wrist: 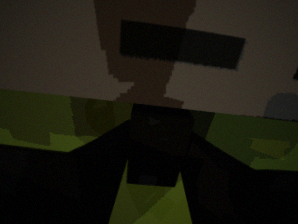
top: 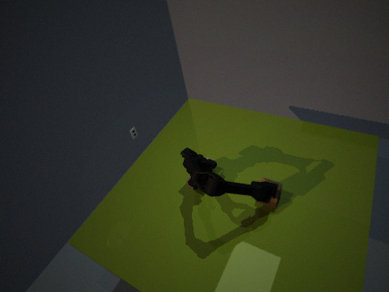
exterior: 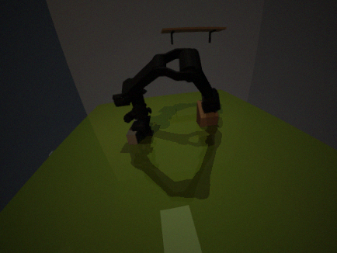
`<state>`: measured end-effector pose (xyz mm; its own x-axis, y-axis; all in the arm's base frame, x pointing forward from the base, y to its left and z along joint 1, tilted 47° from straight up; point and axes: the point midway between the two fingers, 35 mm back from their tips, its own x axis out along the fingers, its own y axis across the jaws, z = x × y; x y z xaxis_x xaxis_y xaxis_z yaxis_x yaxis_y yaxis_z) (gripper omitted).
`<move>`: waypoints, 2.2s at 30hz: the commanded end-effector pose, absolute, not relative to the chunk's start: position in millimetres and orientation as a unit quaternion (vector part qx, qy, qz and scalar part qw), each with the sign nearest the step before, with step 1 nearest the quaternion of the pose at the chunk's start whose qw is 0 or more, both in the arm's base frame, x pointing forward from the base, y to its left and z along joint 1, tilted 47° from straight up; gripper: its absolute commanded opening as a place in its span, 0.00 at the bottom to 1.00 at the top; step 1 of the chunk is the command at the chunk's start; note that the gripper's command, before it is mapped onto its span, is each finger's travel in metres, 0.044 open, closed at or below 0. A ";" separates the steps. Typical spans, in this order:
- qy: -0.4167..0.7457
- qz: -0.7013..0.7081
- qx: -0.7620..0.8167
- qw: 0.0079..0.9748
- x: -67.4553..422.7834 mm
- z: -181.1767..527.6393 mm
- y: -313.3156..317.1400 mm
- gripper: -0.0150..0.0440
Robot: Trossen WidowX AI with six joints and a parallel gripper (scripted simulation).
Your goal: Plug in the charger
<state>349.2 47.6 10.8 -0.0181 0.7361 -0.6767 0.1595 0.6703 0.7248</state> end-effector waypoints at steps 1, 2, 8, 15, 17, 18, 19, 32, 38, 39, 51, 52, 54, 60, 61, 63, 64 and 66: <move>0.674 0.233 0.335 0.615 351.1 10.1 47.7 0.25; 0.674 0.233 0.335 0.615 351.4 10.0 47.7 0.25; 0.674 0.233 0.335 0.615 353.3 9.9 47.7 0.25; 0.674 0.234 0.335 0.615 355.8 9.8 47.3 0.25; 0.674 0.234 0.335 0.615 356.6 9.8 47.1 0.25; 0.674 0.234 0.335 0.615 357.0 9.8 47.0 0.25; 0.674 0.234 0.335 0.615 357.4 9.8 47.0 0.25; 0.674 0.234 0.335 0.615 362.5 9.9 45.8 0.25; 0.674 0.234 0.335 0.615 364.9 10.0 45.3 0.25; 0.674 0.234 0.335 0.615 365.3 10.0 45.2 0.25; 0.674 0.234 0.335 0.615 366.0 10.2 45.0 0.25; 0.674 0.234 0.335 0.615 365.8 10.3 45.0 0.25; 0.674 0.234 0.335 0.615 365.6 10.3 45.0 0.25; 0.674 0.234 0.335 0.615 364.8 10.6 44.9 0.25; 0.674 0.234 0.335 0.615 364.7 10.6 44.9 0.25; 0.674 0.234 0.335 0.615 364.5 10.7 44.9 0.25; 0.674 0.234 0.335 0.615 364.3 10.7 44.9 0.25; 0.674 0.234 0.335 0.615 364.1 10.8 44.9 0.25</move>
<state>359.0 46.3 9.9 -0.0370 0.7405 -0.6710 0.1807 0.6654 0.7243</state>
